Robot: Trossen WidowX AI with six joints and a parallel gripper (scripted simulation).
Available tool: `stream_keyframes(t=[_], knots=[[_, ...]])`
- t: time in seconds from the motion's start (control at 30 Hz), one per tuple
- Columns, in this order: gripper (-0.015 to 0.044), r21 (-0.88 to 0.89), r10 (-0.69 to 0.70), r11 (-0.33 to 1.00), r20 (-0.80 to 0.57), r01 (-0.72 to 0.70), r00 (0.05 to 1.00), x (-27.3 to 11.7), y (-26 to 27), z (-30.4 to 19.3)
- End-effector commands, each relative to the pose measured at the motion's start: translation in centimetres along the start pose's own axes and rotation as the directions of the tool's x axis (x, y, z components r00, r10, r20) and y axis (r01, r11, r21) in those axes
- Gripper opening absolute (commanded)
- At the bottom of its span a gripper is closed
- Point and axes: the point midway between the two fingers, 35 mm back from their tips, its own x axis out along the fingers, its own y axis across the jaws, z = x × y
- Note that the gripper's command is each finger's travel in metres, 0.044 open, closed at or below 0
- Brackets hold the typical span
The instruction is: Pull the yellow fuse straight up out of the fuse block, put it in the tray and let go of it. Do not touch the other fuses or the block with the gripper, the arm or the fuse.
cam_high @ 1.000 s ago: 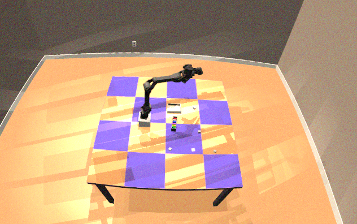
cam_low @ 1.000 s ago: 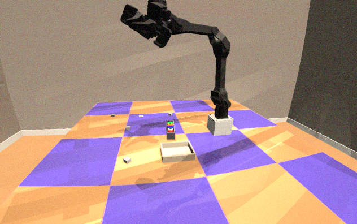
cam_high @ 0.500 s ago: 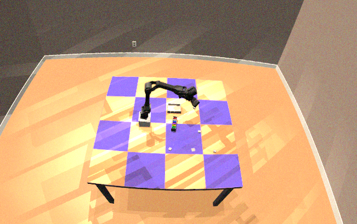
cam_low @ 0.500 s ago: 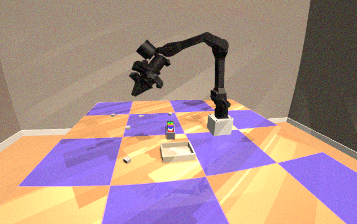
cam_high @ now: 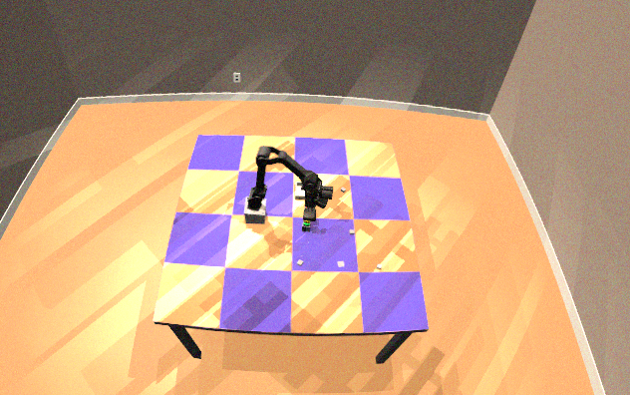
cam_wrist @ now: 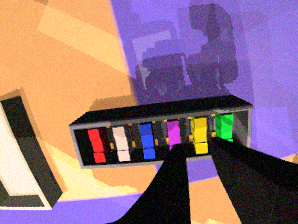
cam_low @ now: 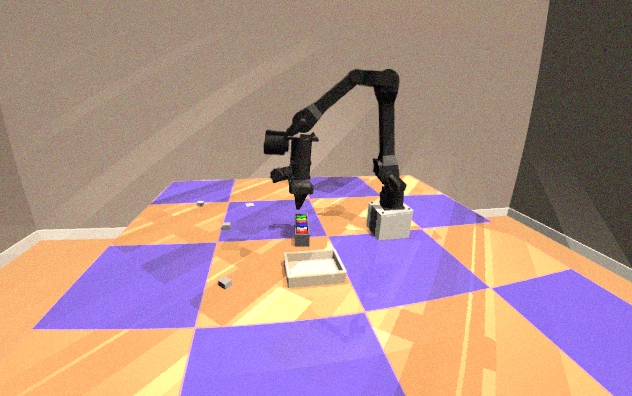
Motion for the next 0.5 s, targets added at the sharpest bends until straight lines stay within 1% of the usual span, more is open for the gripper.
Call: stream_keyframes(t=[0.0, 0.47], knots=[[0.0074, 0.045, -0.030, 0.998, -0.049, 0.032, 0.998, 0.44, -0.85, -1.31], [0.0074, 0.045, -0.030, 0.998, -0.049, 0.032, 0.998, 1.36, -0.89, -1.30]])
